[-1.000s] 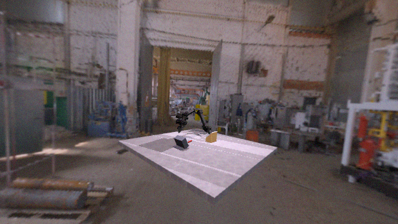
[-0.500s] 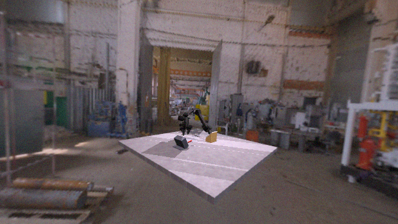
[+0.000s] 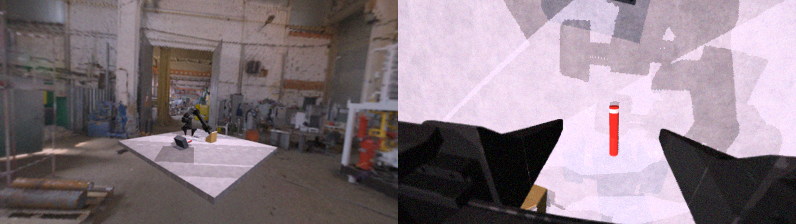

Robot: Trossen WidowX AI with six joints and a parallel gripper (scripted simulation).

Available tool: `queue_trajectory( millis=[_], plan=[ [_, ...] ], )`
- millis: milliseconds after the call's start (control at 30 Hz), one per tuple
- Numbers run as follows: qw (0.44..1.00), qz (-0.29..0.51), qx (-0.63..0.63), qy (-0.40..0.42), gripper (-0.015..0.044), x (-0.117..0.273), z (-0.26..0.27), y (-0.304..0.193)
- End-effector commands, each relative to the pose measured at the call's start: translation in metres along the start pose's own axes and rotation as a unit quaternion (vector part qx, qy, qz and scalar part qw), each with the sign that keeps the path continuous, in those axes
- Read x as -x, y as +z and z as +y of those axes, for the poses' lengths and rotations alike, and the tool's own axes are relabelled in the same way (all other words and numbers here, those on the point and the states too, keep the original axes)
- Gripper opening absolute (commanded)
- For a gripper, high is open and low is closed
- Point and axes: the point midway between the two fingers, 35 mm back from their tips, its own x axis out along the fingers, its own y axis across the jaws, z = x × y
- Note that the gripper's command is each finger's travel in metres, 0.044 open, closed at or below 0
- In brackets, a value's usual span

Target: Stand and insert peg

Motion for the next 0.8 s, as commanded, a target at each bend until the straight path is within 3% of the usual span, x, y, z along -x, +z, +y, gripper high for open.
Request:
queue_trajectory(
  millis=[0,767],
  plan=[
    [0.998,0.024,0.043,-0.028,0.044,-0.001,0.001,-0.006],
    [0.998,0.028,0.051,-0.032,0.044,-0.028,-0.001,-0.005]
  ],
)
